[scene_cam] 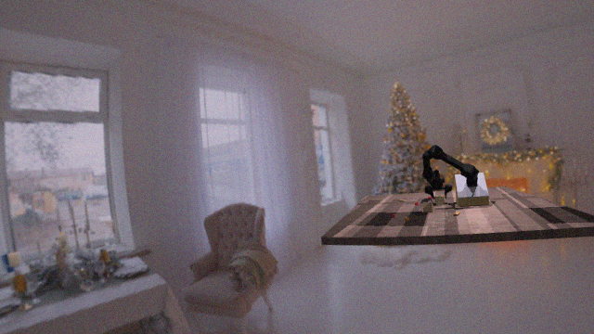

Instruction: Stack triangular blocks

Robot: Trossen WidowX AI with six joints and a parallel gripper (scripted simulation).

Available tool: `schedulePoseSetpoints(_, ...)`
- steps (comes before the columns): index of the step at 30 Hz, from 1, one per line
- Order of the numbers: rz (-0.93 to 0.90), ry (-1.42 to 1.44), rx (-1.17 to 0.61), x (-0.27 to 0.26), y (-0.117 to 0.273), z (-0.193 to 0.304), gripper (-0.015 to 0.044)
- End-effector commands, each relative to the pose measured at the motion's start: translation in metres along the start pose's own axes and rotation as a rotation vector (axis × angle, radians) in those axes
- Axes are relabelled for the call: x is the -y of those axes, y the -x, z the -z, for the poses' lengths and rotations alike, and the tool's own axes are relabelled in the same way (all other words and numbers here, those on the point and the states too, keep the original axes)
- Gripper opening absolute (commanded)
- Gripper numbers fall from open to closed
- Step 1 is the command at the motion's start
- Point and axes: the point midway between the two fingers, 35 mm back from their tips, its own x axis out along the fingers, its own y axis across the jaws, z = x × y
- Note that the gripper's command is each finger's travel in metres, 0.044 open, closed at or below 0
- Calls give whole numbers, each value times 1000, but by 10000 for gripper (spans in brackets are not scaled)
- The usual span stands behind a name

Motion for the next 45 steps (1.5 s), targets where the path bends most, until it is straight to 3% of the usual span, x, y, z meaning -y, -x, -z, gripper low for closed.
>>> schedulePoseSetpoints(1,-5,-3,-2,-1,0,0,440)
schedulePoseSetpoints(10,-3,-7,-4,0,2,-2,440)
schedulePoseSetpoints(18,95,-148,-78,-3,76,-64,440)
schedulePoseSetpoints(25,56,-136,-113,-2,69,-61,440)
schedulePoseSetpoints(30,-253,-208,-410,-19,33,-67,440)
schedulePoseSetpoints(35,-398,-221,-804,-29,13,-66,440)
schedulePoseSetpoints(40,-322,-149,-1190,-21,0,-69,440)
schedulePoseSetpoints(45,-43,-17,-1440,-3,-15,-84,440)
